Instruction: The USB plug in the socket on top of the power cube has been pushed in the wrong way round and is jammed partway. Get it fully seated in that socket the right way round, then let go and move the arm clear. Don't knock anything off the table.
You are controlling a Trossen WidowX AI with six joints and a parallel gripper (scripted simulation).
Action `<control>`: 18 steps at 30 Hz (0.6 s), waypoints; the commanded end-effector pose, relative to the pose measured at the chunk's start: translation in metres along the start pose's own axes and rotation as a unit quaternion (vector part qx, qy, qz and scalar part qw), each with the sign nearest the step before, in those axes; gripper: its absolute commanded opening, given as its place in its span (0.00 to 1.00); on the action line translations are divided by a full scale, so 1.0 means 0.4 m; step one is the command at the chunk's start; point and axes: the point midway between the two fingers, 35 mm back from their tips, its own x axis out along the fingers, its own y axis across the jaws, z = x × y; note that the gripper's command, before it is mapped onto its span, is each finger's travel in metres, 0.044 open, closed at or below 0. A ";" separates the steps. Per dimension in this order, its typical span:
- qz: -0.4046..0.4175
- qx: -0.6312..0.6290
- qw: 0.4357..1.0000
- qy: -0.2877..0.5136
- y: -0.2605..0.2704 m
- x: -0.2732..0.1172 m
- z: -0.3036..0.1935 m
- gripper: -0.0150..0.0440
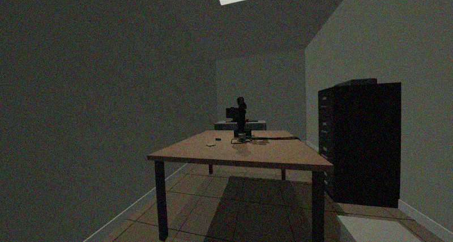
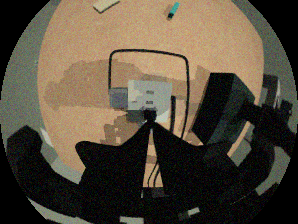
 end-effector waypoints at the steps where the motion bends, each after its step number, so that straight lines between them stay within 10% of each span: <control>1: 0.000 -0.003 1.000 0.004 0.000 0.002 -0.002 0.25; 18: 0.000 -0.004 1.000 0.010 0.000 0.007 -0.005 0.25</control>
